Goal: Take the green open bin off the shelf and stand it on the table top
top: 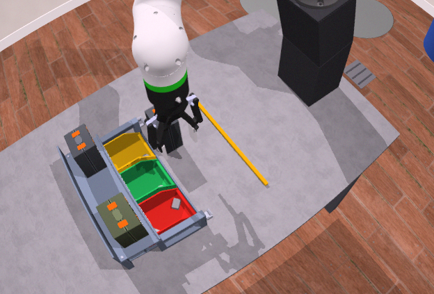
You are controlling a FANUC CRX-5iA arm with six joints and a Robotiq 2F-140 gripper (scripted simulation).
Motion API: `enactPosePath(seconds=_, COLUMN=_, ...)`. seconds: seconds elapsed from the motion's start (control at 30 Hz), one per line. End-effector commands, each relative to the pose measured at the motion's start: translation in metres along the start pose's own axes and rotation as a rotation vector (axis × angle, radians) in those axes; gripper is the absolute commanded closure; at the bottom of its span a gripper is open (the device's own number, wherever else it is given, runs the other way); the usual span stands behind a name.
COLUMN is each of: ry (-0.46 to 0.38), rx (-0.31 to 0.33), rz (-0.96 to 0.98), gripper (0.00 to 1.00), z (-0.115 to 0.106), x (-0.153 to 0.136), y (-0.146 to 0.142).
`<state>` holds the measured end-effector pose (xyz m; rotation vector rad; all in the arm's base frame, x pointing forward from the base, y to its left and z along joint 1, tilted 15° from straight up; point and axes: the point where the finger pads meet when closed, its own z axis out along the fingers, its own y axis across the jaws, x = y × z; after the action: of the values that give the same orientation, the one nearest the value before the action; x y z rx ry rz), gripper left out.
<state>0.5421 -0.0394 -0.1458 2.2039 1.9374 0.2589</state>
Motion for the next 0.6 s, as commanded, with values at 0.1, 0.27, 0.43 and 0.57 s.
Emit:
enactPosePath(seconds=0.1, ry=-0.006, rx=0.004, rz=0.001, gripper=0.43, z=0.0, x=0.0, y=0.041)
enactPosePath(seconds=0.27, ry=-0.006, rx=0.004, rz=0.001, gripper=0.43, z=0.0, x=0.0, y=0.041)
enactPosePath(seconds=0.43, ry=-0.005, rx=0.004, rz=0.001, gripper=0.43, z=0.001, x=0.0, y=0.049)
enactPosePath(seconds=0.57, ry=-0.006, rx=0.004, rz=0.001, gripper=0.43, z=0.001, x=0.0, y=0.08)
